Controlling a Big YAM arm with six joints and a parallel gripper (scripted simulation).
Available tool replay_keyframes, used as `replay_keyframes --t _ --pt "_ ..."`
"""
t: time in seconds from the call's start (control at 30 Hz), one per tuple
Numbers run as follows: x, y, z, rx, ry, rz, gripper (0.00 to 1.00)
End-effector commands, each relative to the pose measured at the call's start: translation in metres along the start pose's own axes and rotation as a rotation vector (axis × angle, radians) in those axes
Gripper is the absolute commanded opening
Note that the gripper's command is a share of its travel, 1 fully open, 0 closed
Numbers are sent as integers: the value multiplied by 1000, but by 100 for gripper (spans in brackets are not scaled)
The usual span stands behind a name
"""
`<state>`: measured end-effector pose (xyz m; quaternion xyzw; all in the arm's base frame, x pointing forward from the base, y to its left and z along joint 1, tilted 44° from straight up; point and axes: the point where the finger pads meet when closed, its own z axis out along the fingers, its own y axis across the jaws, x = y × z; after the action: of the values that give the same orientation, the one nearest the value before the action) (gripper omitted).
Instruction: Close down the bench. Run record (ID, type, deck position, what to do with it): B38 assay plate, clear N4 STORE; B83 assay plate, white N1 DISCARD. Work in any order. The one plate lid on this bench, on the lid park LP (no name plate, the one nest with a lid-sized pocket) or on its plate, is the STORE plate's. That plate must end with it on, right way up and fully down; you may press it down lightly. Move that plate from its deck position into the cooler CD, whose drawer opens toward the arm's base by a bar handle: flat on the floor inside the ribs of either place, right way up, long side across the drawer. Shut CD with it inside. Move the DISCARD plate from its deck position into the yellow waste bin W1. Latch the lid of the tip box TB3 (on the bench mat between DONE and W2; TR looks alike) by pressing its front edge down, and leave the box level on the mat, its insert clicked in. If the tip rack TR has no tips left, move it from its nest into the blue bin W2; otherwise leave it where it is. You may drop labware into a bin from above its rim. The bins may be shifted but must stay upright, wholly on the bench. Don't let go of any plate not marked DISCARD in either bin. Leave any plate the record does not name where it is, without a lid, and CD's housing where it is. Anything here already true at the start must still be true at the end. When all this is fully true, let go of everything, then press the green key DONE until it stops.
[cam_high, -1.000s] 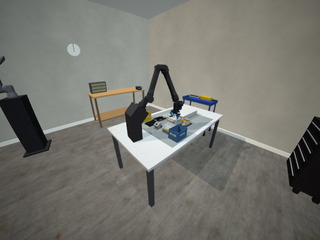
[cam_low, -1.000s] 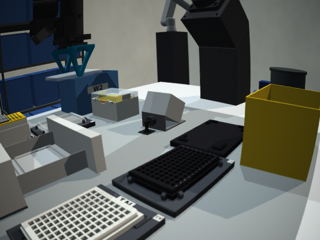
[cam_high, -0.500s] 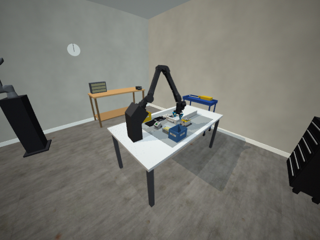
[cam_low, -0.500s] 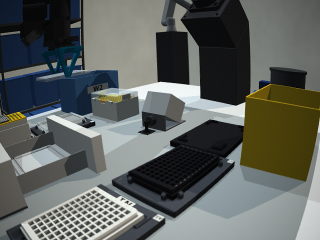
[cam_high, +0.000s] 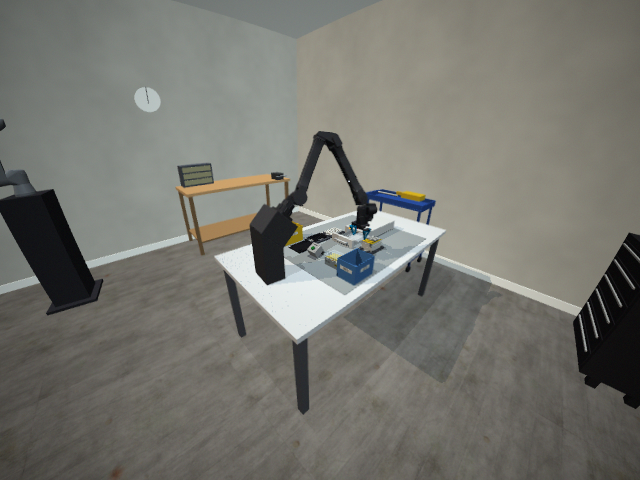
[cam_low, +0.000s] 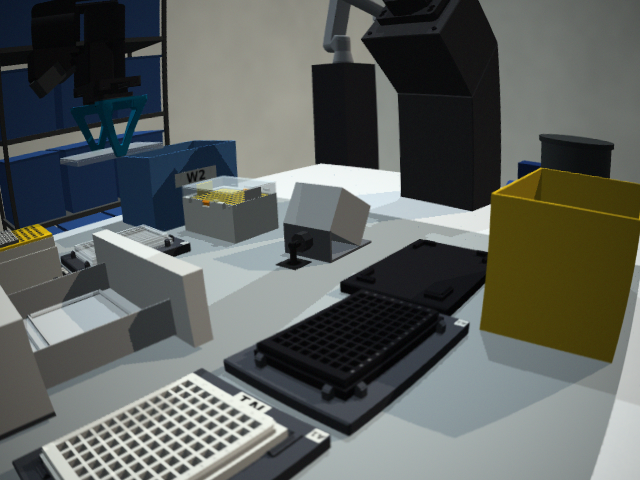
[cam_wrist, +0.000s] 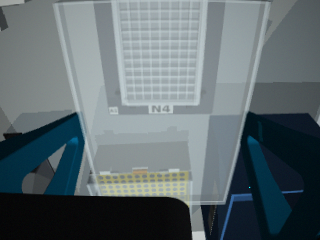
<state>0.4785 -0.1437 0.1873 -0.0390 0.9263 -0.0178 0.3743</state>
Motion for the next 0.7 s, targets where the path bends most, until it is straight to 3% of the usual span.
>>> replay_keyframes --t 0.0,0.67 --pt "-7 1 3 -6 -7 -21 0" --pt "-8 -1 3 -2 -7 -13 0"
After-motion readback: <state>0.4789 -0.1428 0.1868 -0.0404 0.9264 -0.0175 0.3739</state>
